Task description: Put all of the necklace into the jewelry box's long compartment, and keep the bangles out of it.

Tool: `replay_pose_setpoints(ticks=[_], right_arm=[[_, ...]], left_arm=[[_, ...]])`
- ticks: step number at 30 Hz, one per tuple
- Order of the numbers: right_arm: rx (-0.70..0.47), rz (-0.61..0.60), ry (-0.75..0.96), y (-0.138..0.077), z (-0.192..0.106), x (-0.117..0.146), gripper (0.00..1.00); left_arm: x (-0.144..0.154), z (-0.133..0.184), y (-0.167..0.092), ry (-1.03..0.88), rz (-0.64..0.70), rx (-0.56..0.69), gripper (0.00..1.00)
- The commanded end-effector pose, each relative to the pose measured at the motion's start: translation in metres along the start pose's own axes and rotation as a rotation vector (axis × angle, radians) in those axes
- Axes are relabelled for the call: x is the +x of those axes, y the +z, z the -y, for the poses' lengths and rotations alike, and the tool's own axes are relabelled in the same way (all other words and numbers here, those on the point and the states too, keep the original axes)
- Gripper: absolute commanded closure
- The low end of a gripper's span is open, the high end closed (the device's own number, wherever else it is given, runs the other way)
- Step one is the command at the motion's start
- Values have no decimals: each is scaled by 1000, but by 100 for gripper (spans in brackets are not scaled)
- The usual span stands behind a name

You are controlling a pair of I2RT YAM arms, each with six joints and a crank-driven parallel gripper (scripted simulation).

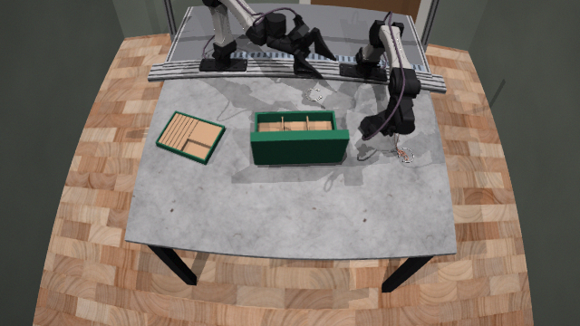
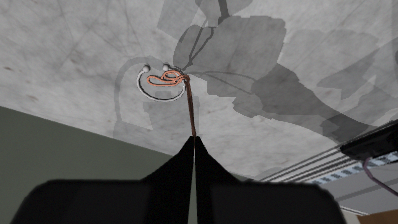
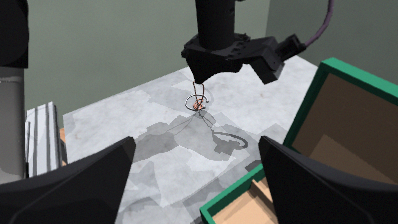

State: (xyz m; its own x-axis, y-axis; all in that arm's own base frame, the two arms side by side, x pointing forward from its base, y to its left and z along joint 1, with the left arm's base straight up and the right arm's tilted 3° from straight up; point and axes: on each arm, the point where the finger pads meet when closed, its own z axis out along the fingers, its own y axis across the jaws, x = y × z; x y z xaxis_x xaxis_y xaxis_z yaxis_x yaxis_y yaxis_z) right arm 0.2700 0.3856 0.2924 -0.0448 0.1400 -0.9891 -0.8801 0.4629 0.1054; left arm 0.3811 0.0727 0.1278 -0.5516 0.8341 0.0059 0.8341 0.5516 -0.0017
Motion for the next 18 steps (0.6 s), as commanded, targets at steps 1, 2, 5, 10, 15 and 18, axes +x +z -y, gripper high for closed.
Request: replay_pose_setpoints(ticks=[1, 2, 5, 10, 15, 18], right_arm=[[-104, 57, 57, -26, -2, -39, 0], [-113, 73, 67, -39, 5, -51, 0], [-120, 106, 77, -71, 20, -77, 0], [-123, 147, 63, -127, 31, -111, 0], [-116, 166, 19, -177, 27, -132, 0], [-122, 159, 7, -191, 22, -134, 0]], left_arm=[[-2, 0, 0, -3, -4, 12, 100], [-2, 0, 0, -3, -4, 12, 100], [-2, 0, 0, -3, -4, 12, 100], [-2, 0, -5, 0, 7, -10, 100], [-2, 0, -5, 0, 7, -10, 100], [-2, 0, -5, 0, 7, -10, 100]])
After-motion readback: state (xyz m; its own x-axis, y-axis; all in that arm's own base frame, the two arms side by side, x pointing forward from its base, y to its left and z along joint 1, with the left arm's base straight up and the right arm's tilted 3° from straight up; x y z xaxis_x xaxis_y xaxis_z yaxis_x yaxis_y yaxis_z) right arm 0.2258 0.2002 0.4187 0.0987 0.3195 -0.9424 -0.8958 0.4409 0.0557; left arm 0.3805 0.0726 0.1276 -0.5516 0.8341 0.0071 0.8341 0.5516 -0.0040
